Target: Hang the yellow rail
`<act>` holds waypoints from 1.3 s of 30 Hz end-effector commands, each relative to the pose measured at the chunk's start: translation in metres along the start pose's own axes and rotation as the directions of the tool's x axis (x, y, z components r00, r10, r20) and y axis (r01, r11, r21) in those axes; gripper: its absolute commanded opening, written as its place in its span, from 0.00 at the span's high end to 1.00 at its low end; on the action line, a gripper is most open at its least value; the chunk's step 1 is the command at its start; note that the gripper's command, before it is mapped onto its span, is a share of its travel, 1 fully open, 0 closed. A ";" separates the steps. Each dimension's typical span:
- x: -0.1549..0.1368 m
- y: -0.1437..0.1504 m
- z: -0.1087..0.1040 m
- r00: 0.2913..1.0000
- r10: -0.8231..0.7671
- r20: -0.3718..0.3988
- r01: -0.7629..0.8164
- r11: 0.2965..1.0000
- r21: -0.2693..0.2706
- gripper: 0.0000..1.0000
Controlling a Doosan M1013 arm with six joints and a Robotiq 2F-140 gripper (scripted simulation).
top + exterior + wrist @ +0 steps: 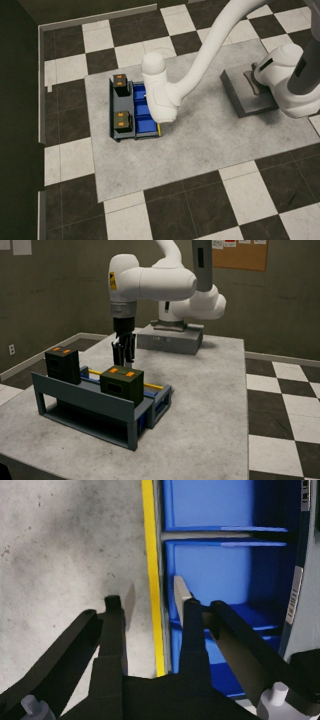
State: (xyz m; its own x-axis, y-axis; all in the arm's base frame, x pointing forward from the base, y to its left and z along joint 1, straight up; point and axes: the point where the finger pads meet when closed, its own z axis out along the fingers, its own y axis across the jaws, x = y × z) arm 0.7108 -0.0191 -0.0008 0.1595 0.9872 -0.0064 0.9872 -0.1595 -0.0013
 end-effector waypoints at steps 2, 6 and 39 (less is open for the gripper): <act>0.000 0.000 0.000 1.000 0.000 0.000 0.000 1.000 0.000 0.63; 0.000 0.000 0.000 1.000 0.000 0.000 0.000 1.000 0.000 0.63; 0.000 0.000 -0.076 1.000 0.000 0.000 0.000 1.000 0.000 0.63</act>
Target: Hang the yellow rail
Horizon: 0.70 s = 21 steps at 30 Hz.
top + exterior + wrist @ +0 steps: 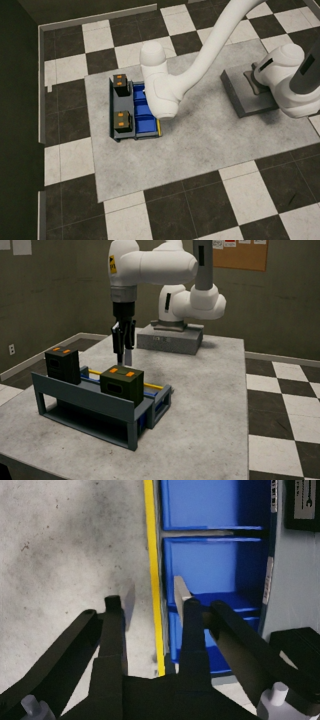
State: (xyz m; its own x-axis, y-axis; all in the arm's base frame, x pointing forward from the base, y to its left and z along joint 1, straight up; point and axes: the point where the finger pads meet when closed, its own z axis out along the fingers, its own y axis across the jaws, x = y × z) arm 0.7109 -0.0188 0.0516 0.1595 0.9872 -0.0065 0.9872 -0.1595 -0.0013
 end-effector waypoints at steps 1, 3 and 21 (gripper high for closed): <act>0.000 0.000 -0.036 1.000 0.000 0.000 0.000 1.000 0.000 0.63; 0.000 0.000 -0.048 1.000 0.000 0.000 0.000 1.000 0.000 0.63; 0.000 0.000 -0.038 1.000 0.000 0.000 0.000 1.000 0.000 0.63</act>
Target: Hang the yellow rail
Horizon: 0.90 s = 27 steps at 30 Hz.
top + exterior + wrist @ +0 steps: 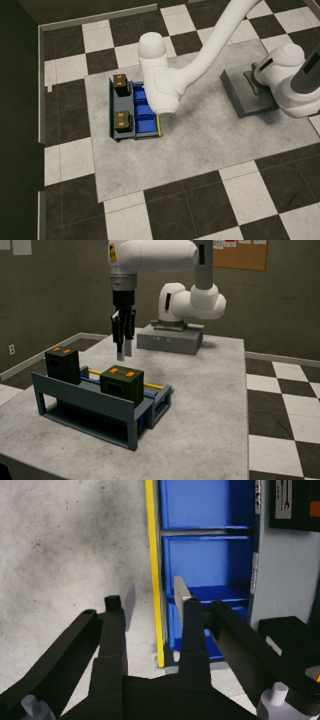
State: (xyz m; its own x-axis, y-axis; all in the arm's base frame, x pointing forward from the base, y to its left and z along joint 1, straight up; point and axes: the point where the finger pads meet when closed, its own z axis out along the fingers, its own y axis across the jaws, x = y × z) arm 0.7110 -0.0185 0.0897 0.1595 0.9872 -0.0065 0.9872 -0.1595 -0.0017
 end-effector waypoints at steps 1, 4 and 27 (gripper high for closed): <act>0.000 0.000 0.000 1.000 0.000 0.000 0.000 1.000 0.000 0.63; 0.000 0.000 0.000 1.000 0.000 0.000 0.000 1.000 0.000 0.63; 0.000 0.000 0.005 1.000 0.000 0.000 0.000 1.000 0.000 0.63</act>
